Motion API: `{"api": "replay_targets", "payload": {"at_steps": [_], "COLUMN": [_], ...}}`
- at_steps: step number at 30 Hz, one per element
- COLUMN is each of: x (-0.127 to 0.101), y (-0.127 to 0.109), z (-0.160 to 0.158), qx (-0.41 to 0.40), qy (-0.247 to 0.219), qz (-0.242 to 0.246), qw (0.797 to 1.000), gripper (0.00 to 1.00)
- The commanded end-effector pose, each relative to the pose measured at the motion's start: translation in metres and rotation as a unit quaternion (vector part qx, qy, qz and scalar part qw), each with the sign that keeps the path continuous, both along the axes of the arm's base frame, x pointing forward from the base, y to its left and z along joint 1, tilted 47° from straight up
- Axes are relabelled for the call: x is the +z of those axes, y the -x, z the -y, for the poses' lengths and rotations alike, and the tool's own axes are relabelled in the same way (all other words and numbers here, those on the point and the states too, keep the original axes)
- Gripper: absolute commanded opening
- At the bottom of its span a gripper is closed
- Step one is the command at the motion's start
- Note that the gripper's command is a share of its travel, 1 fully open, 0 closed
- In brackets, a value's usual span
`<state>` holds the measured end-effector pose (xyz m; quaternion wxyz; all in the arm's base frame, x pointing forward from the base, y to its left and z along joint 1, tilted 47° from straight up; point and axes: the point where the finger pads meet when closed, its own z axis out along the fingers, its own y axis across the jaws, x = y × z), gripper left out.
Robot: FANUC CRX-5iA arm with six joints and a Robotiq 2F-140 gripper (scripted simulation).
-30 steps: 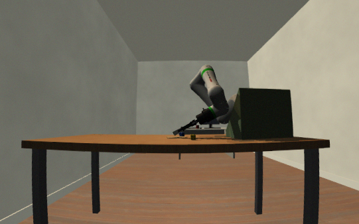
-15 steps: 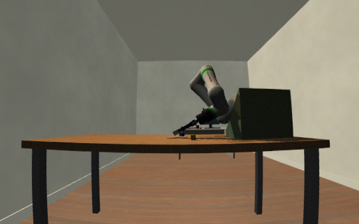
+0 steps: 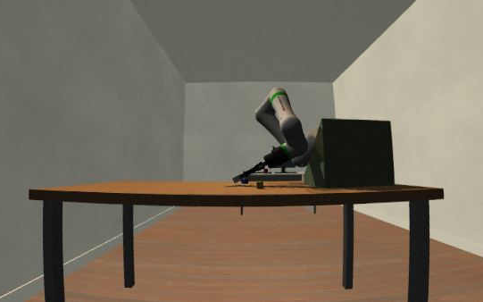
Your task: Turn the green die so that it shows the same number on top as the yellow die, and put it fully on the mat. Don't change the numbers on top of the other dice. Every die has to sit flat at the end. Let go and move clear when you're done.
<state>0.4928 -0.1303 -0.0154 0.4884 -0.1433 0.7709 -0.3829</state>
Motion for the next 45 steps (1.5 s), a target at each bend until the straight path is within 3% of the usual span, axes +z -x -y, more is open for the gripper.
{"api": "replay_targets", "payload": {"at_steps": [1,45], "x": [-0.0014,-0.0064], "y": [0.0,0.0001], "z": [0.0014,0.0068], "qx": [0.0,0.0], "qy": [0.0,0.0], "qz": [0.0,0.0], "qw": [1.0,1.0], "gripper": [0.16,0.16]}}
